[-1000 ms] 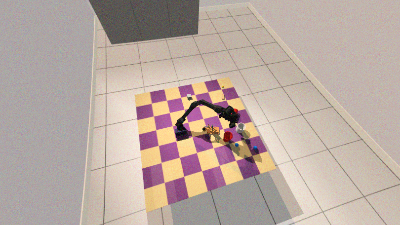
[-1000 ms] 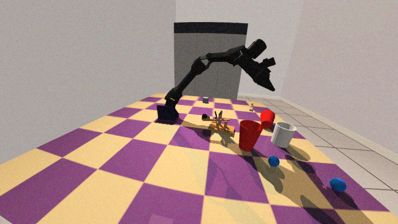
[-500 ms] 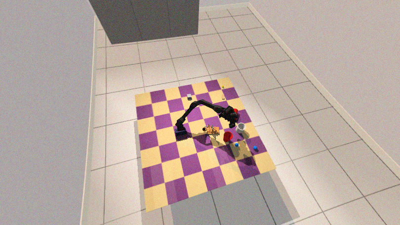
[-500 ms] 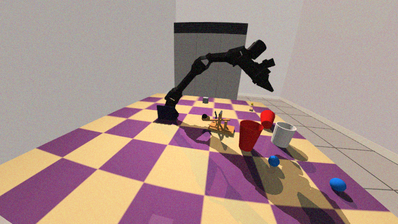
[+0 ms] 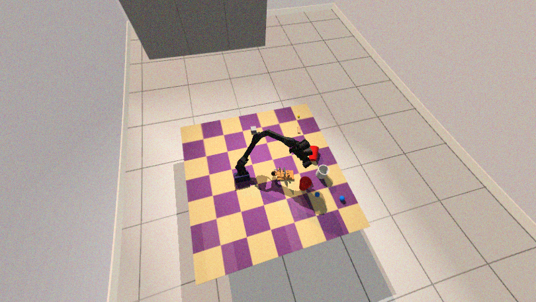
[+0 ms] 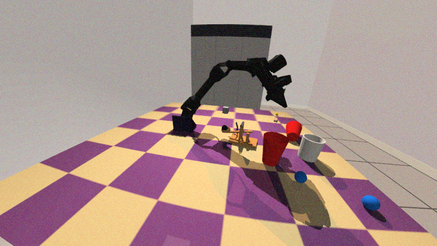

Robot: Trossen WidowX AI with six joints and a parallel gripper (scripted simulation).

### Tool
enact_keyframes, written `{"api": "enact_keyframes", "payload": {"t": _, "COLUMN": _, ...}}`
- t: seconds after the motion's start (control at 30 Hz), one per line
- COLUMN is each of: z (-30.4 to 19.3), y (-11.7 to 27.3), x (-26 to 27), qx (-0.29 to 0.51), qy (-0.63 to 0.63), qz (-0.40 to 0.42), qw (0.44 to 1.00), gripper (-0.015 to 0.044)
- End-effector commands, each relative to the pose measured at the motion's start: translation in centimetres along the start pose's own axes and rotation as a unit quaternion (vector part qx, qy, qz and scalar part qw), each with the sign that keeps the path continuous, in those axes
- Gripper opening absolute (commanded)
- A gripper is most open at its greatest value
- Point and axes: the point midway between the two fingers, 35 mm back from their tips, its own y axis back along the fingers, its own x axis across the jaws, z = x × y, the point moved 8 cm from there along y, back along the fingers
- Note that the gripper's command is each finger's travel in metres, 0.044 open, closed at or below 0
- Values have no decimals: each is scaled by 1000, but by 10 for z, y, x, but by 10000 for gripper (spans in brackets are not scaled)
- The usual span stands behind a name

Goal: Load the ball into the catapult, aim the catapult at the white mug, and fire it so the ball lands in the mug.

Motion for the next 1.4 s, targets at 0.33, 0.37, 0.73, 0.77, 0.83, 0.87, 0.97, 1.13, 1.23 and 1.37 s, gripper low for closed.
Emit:
{"api": "enact_keyframes", "payload": {"t": 0.33, "z": -33, "y": 14, "x": 45, "qx": 100, "qy": 174, "qz": -21, "qw": 979, "gripper": 0}}
{"api": "enact_keyframes", "payload": {"t": 0.37, "z": -36, "y": 15, "x": 48, "qx": 108, "qy": 187, "qz": -21, "qw": 976, "gripper": 0}}
{"api": "enact_keyframes", "payload": {"t": 0.73, "z": -66, "y": 30, "x": 79, "qx": 191, "qy": 325, "qz": -11, "qw": 926, "gripper": 0}}
{"api": "enact_keyframes", "payload": {"t": 0.77, "z": -69, "y": 31, "x": 81, "qx": 199, "qy": 338, "qz": -9, "qw": 920, "gripper": 0}}
{"api": "enact_keyframes", "payload": {"t": 0.83, "z": -74, "y": 34, "x": 86, "qx": 214, "qy": 362, "qz": -5, "qw": 907, "gripper": 0}}
{"api": "enact_keyframes", "payload": {"t": 0.87, "z": -77, "y": 36, "x": 89, "qx": 221, "qy": 374, "qz": -2, "qw": 901, "gripper": 0}}
{"api": "enact_keyframes", "payload": {"t": 0.97, "z": -86, "y": 40, "x": 96, "qx": 243, "qy": 411, "qz": 6, "qw": 879, "gripper": 0}}
{"api": "enact_keyframes", "payload": {"t": 1.13, "z": -101, "y": 49, "x": 107, "qx": 279, "qy": 469, "qz": 24, "qw": 838, "gripper": 0}}
{"api": "enact_keyframes", "payload": {"t": 1.23, "z": -110, "y": 54, "x": 114, "qx": 300, "qy": 503, "qz": 36, "qw": 810, "gripper": 0}}
{"api": "enact_keyframes", "payload": {"t": 1.37, "z": -122, "y": 62, "x": 121, "qx": 326, "qy": 546, "qz": 55, "qw": 770, "gripper": 0}}
